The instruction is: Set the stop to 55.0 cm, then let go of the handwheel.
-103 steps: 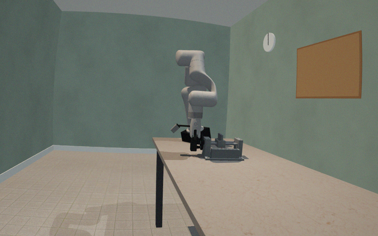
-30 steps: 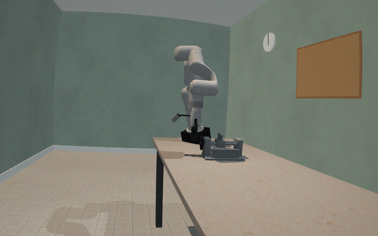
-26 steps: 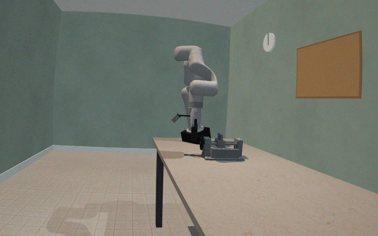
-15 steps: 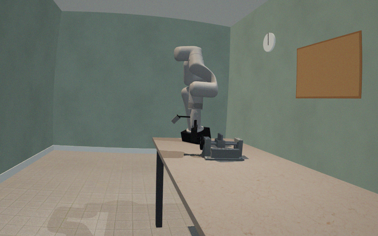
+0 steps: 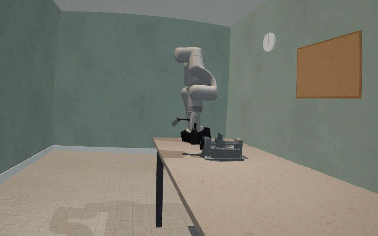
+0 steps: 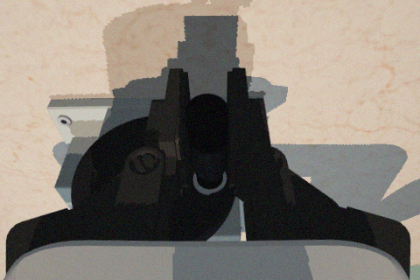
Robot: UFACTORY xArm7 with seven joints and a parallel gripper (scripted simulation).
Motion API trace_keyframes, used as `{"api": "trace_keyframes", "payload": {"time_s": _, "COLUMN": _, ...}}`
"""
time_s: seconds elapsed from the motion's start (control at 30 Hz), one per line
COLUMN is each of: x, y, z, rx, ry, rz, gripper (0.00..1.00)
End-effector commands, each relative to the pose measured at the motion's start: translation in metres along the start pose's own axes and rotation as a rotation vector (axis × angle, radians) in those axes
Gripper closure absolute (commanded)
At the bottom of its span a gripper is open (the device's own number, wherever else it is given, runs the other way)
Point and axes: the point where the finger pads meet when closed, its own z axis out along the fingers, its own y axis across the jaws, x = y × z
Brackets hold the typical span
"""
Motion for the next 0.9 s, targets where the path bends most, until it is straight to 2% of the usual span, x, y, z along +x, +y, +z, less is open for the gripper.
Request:
{"api": "trace_keyframes", "payload": {"time_s": 0.0, "x": 0.000, "y": 0.000, "z": 0.005, "rx": 0.001, "ry": 0.000, "rz": 0.000, "gripper": 0.94}}
{"api": "trace_keyframes", "payload": {"time_s": 0.87, "x": 0.000, "y": -0.010, "z": 0.024, "rx": 0.001, "ry": 0.000, "rz": 0.000, "gripper": 0.94}}
